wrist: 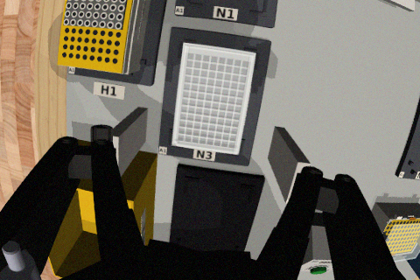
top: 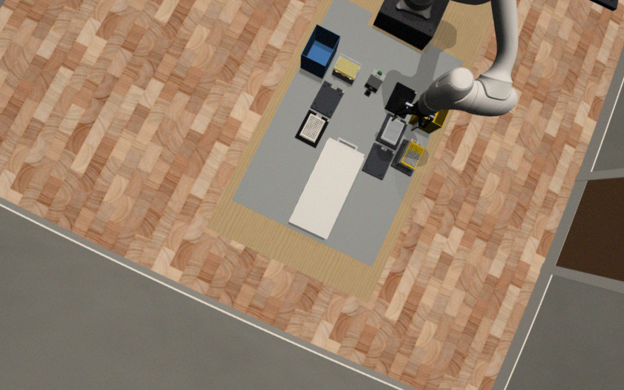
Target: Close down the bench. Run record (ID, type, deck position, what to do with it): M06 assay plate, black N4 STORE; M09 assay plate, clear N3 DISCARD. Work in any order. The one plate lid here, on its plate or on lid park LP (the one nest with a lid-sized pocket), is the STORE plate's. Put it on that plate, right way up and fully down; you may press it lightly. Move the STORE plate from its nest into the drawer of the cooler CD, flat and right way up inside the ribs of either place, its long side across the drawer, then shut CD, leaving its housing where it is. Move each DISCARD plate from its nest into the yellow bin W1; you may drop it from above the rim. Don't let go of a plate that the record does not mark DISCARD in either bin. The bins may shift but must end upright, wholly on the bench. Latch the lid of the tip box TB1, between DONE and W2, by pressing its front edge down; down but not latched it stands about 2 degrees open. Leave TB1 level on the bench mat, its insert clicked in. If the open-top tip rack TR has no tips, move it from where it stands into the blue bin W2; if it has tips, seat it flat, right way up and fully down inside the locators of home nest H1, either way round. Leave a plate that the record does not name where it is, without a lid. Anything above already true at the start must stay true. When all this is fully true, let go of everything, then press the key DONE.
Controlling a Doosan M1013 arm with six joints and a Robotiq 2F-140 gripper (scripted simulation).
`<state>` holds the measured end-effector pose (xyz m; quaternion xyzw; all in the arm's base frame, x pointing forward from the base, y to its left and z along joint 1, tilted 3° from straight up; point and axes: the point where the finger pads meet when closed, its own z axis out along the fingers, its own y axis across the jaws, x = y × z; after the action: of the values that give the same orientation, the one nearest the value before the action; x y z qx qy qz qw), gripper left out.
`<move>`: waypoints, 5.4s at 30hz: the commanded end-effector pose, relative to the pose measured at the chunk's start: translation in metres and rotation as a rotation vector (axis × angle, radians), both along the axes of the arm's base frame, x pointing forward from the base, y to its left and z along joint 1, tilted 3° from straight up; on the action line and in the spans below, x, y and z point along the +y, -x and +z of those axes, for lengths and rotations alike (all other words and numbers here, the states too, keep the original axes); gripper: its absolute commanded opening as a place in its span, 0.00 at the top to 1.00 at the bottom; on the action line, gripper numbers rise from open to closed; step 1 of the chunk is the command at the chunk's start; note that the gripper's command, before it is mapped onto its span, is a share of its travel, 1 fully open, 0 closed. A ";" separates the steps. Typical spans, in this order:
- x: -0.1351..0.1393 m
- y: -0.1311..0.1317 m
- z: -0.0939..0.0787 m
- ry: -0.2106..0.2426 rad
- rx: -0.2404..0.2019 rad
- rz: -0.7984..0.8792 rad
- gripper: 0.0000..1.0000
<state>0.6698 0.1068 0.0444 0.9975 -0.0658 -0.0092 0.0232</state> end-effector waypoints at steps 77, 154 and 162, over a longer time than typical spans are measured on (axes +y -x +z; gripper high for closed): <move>-0.004 0.002 -0.093 0.000 0.000 0.000 0.34; -0.006 0.003 -0.125 0.000 0.000 0.000 1.00; -0.006 0.003 -0.125 0.000 0.000 0.000 1.00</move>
<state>0.6672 0.1012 -0.0802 0.9975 -0.0658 -0.0091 0.0232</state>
